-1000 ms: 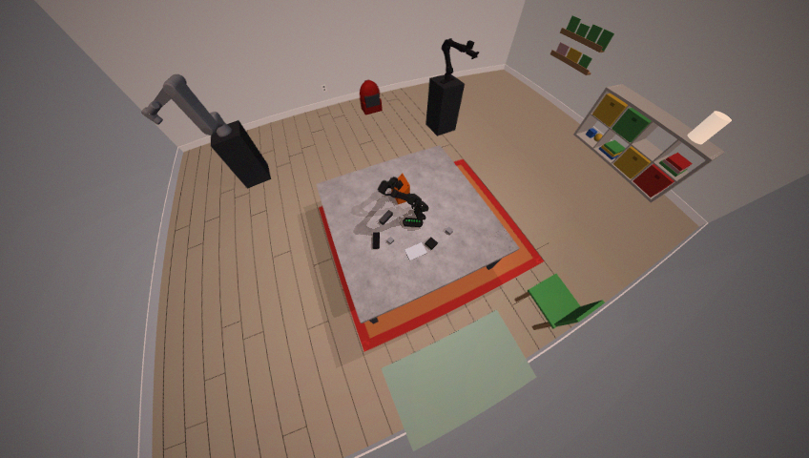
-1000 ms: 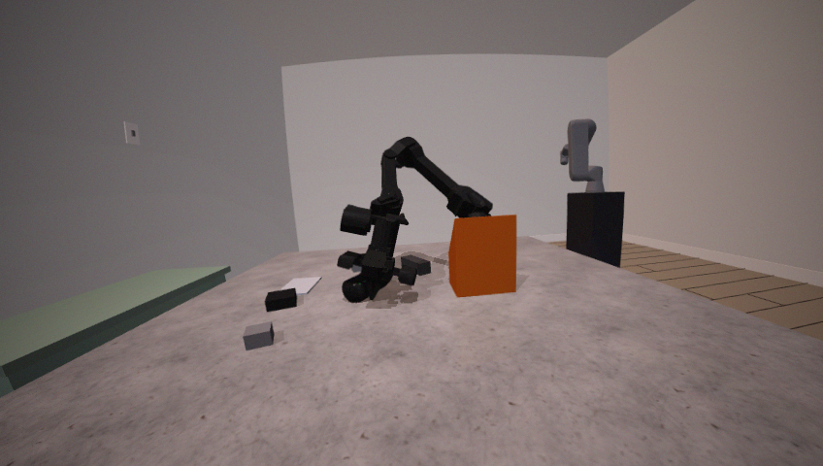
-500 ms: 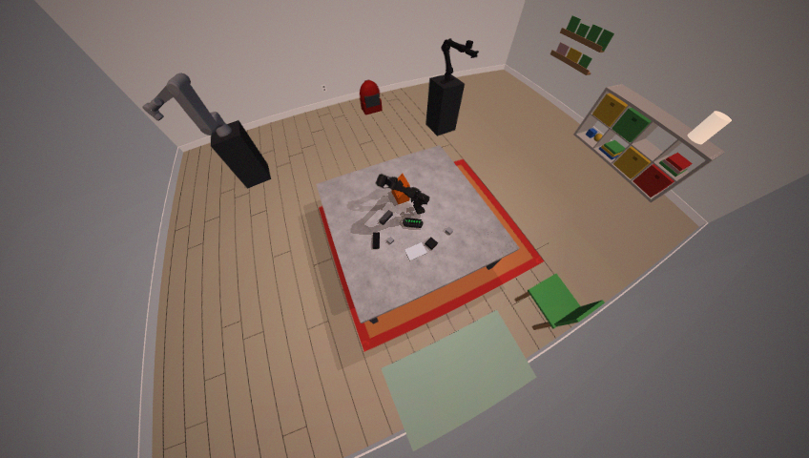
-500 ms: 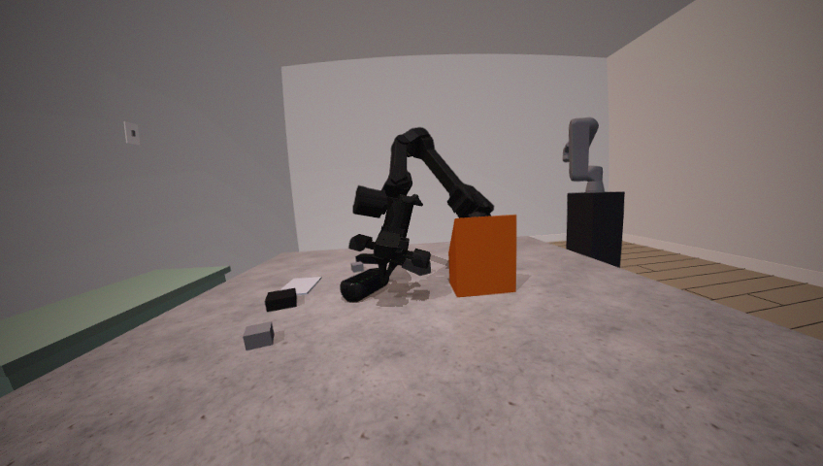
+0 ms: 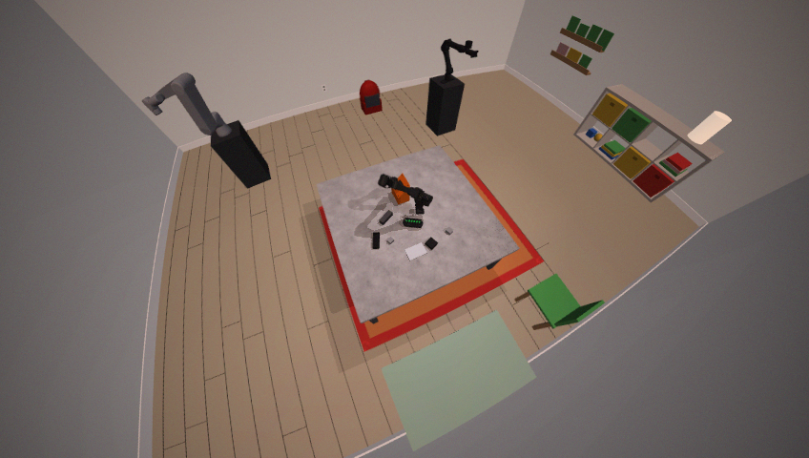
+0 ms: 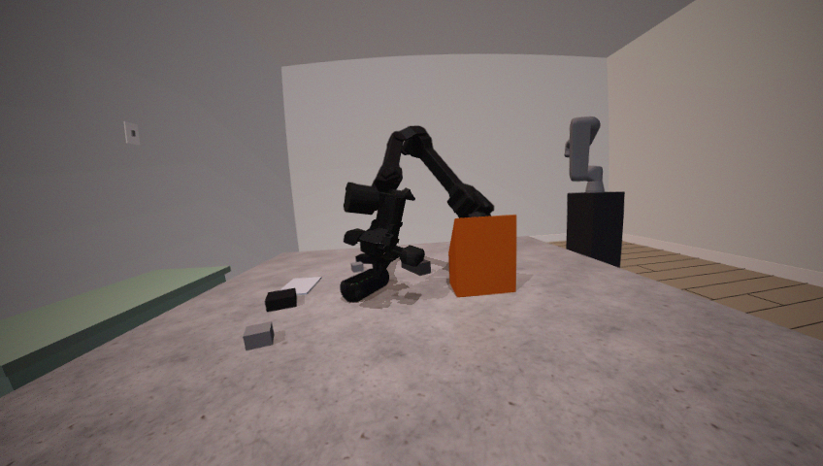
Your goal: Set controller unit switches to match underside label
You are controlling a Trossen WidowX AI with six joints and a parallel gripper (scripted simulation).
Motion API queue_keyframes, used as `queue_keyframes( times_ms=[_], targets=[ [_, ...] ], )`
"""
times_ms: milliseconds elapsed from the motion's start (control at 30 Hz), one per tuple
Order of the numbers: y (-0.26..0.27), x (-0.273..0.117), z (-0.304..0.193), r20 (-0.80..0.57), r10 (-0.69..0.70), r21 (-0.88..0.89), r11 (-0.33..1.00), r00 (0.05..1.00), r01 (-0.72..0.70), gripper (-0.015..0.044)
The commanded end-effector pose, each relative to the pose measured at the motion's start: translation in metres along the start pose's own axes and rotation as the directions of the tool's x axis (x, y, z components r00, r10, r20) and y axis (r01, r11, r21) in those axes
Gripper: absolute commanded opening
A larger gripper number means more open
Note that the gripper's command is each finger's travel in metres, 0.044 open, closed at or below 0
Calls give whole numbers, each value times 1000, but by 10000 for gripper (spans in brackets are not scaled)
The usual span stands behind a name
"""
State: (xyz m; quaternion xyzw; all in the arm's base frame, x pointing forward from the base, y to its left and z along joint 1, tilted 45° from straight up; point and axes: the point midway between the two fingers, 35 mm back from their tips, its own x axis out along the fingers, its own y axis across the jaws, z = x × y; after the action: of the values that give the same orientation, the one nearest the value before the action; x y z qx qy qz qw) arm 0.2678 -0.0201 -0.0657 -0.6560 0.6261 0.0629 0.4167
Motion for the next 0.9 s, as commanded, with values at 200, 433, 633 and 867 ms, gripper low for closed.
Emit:
queue_keyframes(
  times_ms=[200, 433, 633, 867],
  targets=[
    [-21, 7, 9, -51, -6, 159, 987, 999, 14, 0],
    [-21, 6, 10, -50, -2, 160, 987, 999, 10, 0],
    [-38, 3, -10, -37, 105, 155, 983, 994, -98, 0],
    [-67, -8, -58, -4, 285, 168, 945, 958, -281, 0]
  ],
)
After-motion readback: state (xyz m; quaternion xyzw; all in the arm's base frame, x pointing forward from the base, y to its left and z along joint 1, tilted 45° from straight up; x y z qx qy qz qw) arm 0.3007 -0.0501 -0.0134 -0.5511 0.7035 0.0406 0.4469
